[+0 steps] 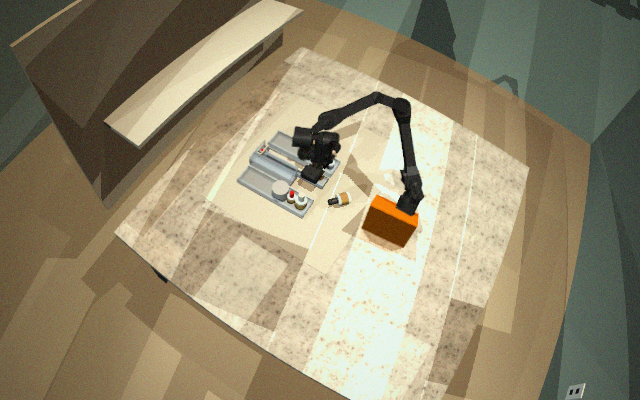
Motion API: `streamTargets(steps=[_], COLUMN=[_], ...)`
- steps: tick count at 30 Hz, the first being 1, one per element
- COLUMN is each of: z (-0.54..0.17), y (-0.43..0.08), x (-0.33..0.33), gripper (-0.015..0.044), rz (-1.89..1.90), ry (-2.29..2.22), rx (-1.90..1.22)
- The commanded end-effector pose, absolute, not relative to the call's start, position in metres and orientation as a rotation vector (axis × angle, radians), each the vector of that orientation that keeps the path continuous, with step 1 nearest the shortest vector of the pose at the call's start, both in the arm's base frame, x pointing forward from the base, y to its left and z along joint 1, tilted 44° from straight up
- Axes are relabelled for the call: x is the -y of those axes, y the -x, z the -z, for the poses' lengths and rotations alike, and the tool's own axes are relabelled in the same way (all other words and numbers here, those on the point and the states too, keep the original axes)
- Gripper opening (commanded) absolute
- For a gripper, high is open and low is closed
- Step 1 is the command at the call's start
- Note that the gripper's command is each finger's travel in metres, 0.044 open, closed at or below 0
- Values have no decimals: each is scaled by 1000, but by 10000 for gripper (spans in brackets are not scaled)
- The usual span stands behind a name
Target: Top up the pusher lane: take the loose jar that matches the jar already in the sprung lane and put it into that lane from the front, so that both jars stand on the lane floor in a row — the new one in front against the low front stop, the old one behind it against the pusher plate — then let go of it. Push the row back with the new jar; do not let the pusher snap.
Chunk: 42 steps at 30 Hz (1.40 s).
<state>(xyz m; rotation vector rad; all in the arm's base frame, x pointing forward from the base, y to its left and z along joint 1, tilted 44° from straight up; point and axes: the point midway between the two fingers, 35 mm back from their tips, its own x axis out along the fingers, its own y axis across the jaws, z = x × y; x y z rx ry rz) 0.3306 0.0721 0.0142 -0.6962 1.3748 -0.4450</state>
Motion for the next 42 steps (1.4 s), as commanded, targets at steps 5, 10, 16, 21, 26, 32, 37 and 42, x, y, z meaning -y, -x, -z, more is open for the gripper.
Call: streamTargets(steps=[5, 10, 16, 21, 26, 32, 37, 42], z=[-13, -12, -11, -10, -9, -8, -7, -6], y=[-335, -335, -335, -335, -335, -335, -335, -335], x=[-70, -69, -68, -67, -66, -65, -63, -62], gripper=[0, 0, 0, 0, 0, 0, 0, 0], rz=[452, 452, 452, 452, 452, 452, 452, 452], ry=[696, 696, 696, 696, 696, 696, 697, 697], rx=[-1356, -1356, -1356, -1356, -1356, -1356, -1356, -1356])
